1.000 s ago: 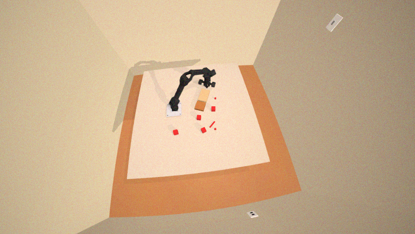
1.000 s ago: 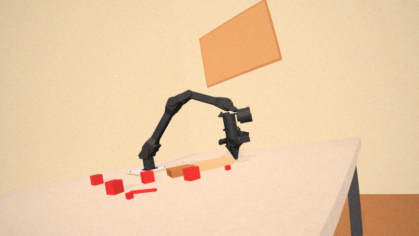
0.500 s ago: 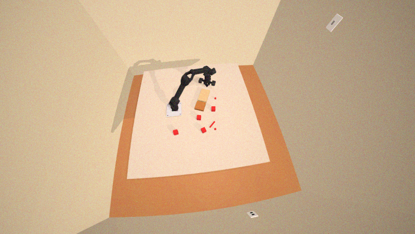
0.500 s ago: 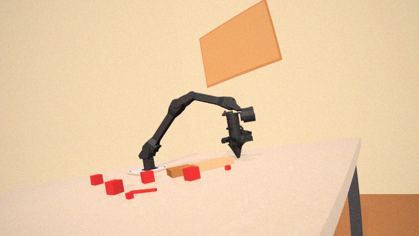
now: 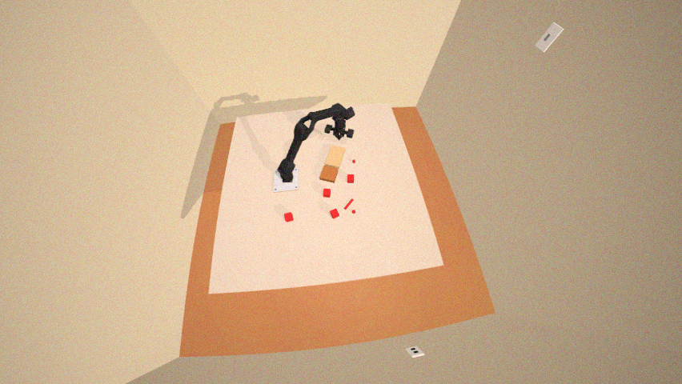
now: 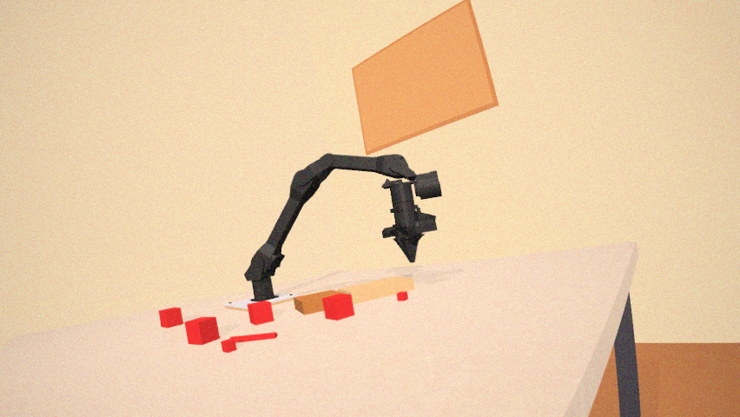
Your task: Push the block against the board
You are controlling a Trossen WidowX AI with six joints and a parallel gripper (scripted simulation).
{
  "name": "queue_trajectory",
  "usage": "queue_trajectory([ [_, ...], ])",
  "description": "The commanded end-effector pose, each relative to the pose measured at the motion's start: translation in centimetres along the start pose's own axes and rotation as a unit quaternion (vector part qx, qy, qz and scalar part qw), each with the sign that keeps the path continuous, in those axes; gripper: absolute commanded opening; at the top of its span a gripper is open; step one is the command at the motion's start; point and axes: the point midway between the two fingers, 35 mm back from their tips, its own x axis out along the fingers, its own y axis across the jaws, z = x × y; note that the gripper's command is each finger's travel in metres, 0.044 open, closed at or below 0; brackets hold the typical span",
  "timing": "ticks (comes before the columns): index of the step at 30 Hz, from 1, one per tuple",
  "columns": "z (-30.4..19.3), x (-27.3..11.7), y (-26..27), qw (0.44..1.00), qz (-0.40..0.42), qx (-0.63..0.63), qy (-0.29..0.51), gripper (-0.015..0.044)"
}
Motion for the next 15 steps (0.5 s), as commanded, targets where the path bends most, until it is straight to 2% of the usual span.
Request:
queue_trajectory([
  [1, -0.9, -0.1, -0.2, 1.000, -0.003, 0.001, -0.001, 0.0000],
  [3, -0.9, 0.8, -0.2, 1.000, -0.003, 0.001, -0.001, 0.0000],
  [7, -0.9, 5.2, -0.2, 1.000, -0.003, 0.001, -0.001, 0.0000],
  [15, -1.1, 5.4, -0.2, 1.000, -0.003, 0.001, -0.001, 0.0000],
])
